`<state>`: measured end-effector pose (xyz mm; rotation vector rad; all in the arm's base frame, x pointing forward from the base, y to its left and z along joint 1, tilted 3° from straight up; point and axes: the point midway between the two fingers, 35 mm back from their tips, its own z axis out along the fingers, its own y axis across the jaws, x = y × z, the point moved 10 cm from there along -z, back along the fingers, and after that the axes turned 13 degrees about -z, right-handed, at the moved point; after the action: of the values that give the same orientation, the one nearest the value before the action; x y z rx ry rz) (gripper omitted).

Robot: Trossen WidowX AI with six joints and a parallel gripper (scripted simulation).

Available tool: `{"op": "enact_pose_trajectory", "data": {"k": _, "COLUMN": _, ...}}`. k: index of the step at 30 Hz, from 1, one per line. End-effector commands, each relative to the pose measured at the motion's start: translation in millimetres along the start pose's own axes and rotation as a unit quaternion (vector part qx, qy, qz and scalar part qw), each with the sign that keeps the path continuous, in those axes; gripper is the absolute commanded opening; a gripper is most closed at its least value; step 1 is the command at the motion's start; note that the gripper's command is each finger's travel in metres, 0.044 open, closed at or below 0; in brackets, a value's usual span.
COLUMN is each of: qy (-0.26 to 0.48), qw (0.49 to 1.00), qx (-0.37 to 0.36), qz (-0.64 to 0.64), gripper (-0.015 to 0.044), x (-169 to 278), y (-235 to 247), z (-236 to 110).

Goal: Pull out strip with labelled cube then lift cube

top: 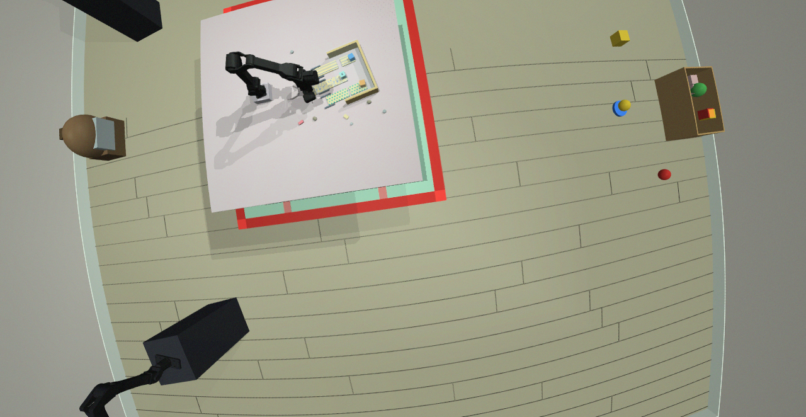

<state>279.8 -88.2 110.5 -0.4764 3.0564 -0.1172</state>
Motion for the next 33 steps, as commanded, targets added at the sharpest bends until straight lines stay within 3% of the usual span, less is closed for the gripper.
{"op": "enact_pose_trajectory", "data": {"k": 1, "qy": 0.009, "qw": 1.0, "qx": -0.006, "qz": -0.001, "gripper": 0.0, "x": 10, "y": 3, "z": 5}}
{"op": "enact_pose_trajectory", "data": {"k": 33, "qy": 0.011, "qw": 1.0, "qx": -0.006, "qz": -0.001, "gripper": 0.0, "x": 58, "y": 14, "z": 4}}
